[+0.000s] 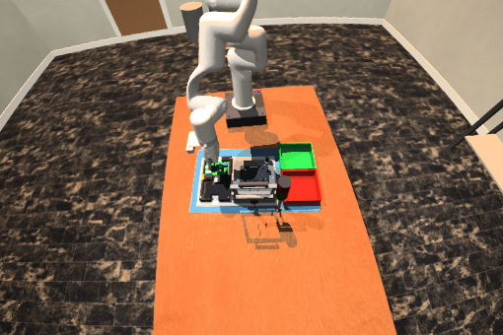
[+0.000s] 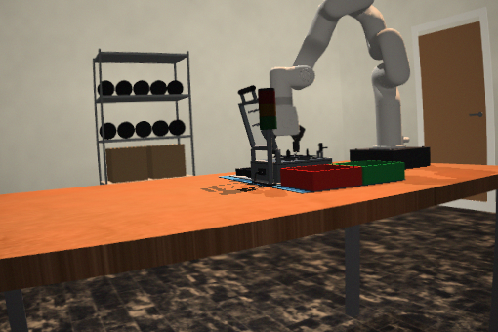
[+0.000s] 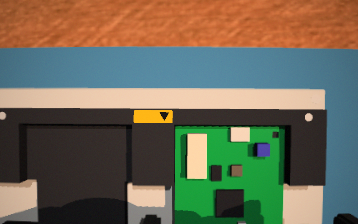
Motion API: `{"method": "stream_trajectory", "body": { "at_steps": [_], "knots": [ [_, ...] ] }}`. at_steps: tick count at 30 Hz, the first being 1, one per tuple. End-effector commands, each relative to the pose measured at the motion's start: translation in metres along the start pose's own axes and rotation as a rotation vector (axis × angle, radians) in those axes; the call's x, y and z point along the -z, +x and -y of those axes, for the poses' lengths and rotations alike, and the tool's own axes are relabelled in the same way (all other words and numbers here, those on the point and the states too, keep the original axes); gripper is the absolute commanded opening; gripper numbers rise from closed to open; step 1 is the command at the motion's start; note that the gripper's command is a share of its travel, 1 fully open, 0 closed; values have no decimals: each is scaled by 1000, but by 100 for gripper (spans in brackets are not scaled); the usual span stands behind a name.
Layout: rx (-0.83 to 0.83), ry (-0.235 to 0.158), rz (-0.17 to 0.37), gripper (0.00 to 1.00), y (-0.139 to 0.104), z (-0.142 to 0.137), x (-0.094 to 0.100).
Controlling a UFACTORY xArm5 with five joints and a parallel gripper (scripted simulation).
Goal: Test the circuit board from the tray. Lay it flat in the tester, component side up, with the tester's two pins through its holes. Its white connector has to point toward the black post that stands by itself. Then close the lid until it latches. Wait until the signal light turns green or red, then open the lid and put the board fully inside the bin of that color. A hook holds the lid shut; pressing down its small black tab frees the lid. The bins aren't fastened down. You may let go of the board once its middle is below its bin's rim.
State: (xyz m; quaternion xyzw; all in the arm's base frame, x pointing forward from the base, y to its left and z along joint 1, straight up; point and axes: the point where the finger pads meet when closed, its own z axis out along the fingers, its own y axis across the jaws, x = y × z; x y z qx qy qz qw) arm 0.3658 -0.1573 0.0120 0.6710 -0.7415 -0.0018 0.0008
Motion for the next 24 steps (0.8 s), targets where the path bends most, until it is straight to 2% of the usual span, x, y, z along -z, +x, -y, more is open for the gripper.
{"method": "stream_trajectory", "body": {
  "at_steps": [1, 11, 24],
  "knots": [
    [0, 3, -1, 100, 0, 1, 1],
    [0, 3, -1, 100, 0, 1, -3],
    [0, 3, -1, 100, 0, 2, -29]
  ]
}}
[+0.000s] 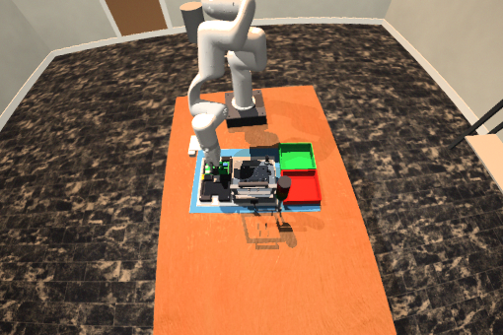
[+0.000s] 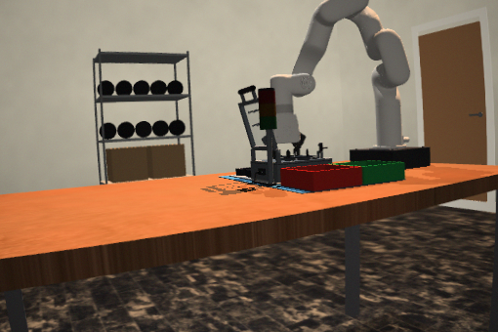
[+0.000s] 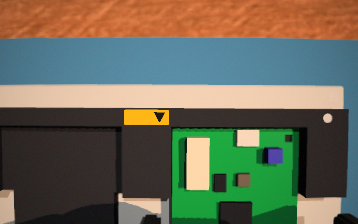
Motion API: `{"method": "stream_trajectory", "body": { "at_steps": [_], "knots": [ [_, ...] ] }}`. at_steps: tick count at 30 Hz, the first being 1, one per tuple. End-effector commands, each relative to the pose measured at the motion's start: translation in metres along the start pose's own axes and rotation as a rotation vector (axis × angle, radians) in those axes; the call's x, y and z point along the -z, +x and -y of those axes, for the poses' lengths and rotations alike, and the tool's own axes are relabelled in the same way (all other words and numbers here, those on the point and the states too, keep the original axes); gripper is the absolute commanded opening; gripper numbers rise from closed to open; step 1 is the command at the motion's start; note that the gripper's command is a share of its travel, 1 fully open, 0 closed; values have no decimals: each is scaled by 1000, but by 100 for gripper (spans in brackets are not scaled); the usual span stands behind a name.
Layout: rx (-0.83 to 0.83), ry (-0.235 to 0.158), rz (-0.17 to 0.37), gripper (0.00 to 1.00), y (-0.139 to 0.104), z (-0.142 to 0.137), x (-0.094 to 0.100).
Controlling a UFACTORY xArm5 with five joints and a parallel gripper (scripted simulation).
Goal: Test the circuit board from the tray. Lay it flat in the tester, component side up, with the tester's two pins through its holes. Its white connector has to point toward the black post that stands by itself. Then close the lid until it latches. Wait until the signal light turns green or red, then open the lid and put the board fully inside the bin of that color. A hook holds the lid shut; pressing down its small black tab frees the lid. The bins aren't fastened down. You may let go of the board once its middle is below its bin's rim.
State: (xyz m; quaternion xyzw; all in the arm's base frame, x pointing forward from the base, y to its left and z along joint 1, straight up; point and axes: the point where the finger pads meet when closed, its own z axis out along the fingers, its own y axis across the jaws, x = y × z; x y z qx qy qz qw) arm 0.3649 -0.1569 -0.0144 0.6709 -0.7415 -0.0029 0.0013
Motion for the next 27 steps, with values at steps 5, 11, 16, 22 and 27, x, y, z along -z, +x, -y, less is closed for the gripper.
{"method": "stream_trajectory", "body": {
  "at_steps": [5, 11, 16, 22, 27],
  "knots": [
    [0, 5, -2, 100, 1, 3, -12],
    [0, 5, -2, 100, 1, 3, -14],
    [0, 5, -2, 100, 1, 3, -14],
    [0, 5, -2, 100, 1, 3, -14],
    [0, 5, -2, 100, 1, 3, -18]
  ]
}}
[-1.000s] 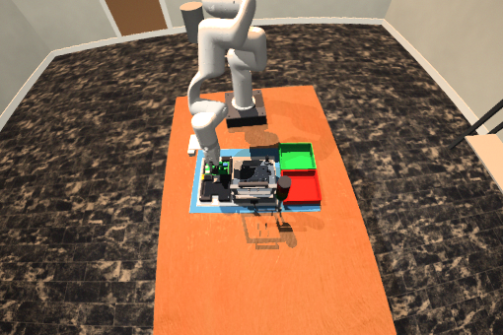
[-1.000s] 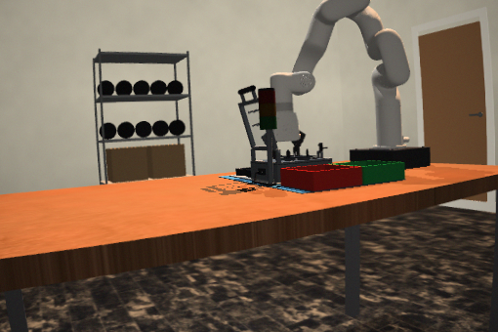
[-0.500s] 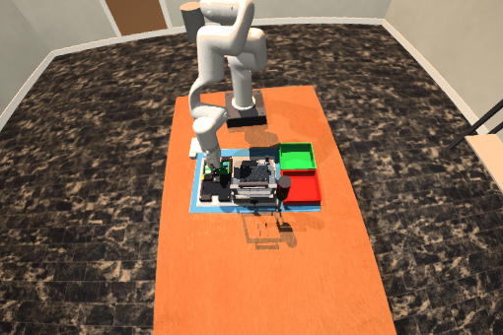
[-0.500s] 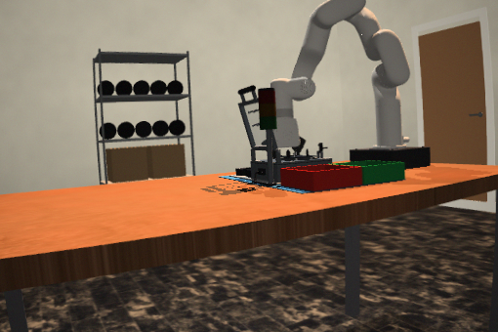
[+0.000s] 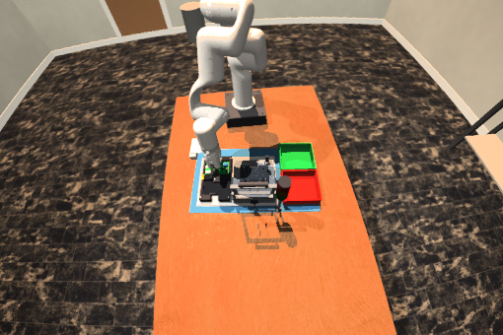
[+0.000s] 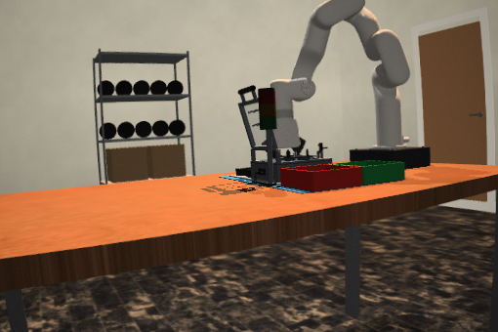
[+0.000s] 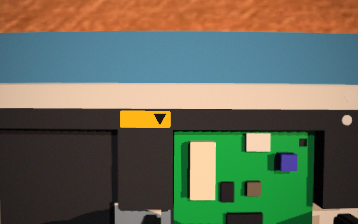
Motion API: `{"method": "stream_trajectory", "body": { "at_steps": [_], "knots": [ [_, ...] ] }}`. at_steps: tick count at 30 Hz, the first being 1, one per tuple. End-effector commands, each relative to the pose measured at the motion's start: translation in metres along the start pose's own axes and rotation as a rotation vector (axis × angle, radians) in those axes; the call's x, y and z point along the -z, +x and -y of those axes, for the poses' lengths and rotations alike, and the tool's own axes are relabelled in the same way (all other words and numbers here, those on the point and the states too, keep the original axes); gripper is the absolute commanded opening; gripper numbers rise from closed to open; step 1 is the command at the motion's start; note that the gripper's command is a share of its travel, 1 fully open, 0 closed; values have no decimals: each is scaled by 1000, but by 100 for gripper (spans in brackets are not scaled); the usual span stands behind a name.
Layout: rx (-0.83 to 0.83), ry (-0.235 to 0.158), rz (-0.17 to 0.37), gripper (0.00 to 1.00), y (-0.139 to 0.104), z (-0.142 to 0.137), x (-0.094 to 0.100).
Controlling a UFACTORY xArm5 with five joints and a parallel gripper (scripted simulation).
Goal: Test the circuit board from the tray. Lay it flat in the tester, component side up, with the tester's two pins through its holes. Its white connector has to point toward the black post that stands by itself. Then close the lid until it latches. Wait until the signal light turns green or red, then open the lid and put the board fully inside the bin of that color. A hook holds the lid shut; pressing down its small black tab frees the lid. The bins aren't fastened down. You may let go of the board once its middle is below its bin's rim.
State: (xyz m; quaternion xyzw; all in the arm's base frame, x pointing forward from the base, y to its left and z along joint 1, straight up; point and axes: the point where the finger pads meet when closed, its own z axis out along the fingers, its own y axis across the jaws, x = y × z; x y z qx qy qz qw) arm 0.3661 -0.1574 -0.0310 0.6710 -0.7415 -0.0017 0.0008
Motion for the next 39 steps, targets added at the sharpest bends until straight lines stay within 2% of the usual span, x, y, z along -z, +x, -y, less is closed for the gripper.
{"method": "stream_trajectory", "body": {
  "at_steps": [1, 14, 26, 27, 39],
  "knots": [
    [0, 3, -1, 100, 0, 1, -2],
    [0, 3, -1, 100, 0, 1, -11],
    [0, 3, -1, 100, 0, 1, -12],
    [0, 3, -1, 95, 0, 1, -12],
    [0, 3, -1, 95, 0, 1, -12]
  ]
}}
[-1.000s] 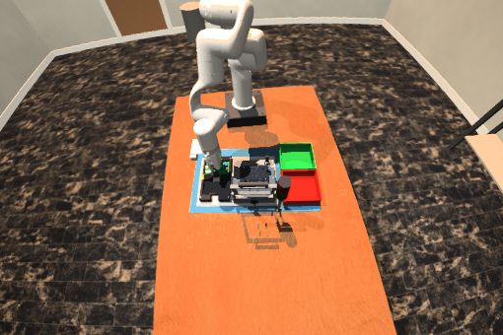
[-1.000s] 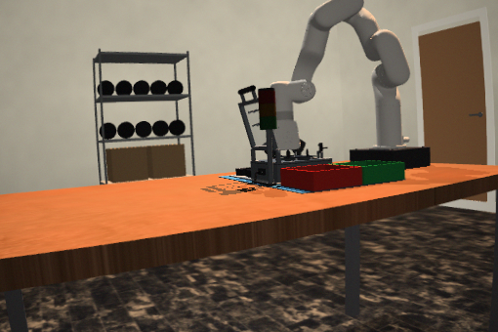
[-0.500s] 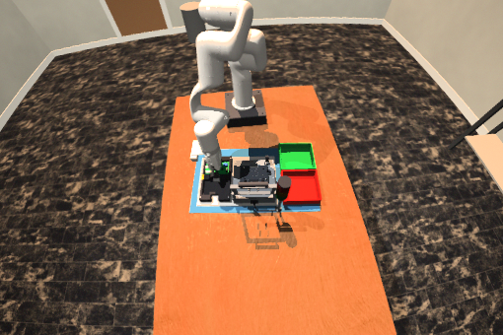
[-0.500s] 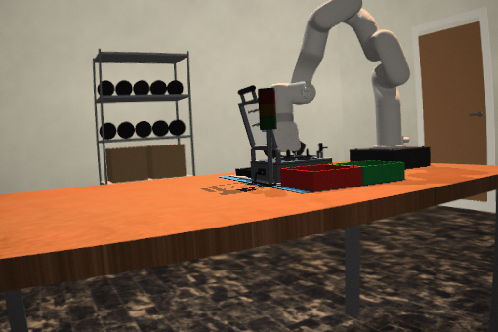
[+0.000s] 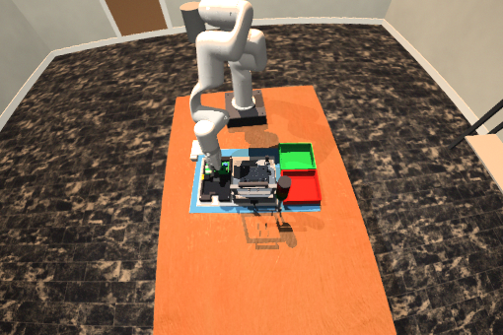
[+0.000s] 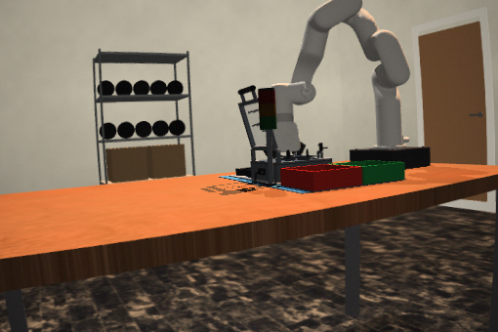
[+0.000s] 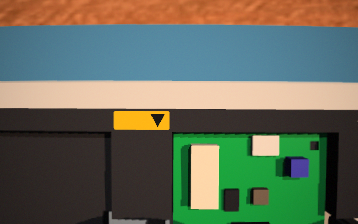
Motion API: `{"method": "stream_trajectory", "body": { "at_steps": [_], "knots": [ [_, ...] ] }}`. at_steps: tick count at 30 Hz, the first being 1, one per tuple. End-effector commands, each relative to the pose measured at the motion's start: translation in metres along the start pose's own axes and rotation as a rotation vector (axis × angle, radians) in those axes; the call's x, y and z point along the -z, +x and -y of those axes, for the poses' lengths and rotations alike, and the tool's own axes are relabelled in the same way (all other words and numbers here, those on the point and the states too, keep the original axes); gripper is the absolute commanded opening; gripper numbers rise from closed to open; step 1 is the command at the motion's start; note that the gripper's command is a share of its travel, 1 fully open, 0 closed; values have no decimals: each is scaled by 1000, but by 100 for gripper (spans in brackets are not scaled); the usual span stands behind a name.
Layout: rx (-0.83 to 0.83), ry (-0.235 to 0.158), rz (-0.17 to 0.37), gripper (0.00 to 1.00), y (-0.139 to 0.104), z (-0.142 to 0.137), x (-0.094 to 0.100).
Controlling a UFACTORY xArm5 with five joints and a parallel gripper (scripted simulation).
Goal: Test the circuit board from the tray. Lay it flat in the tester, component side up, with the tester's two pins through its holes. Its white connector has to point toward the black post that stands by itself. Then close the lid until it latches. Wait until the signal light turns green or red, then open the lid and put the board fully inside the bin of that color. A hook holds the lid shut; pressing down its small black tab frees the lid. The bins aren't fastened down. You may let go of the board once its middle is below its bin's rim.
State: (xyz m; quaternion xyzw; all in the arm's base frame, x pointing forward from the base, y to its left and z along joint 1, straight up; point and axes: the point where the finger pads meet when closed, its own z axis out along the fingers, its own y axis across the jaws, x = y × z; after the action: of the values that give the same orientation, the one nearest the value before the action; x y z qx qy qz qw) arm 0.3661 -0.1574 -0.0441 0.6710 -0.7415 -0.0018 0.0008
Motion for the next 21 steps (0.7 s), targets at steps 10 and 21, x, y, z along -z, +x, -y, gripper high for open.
{"method": "stream_trajectory", "body": {
  "at_steps": [10, 21],
  "knots": [
    [0, 3, -1, 89, 0, 1, 1],
    [0, 3, -1, 85, 0, 1, 1]
  ]
}}
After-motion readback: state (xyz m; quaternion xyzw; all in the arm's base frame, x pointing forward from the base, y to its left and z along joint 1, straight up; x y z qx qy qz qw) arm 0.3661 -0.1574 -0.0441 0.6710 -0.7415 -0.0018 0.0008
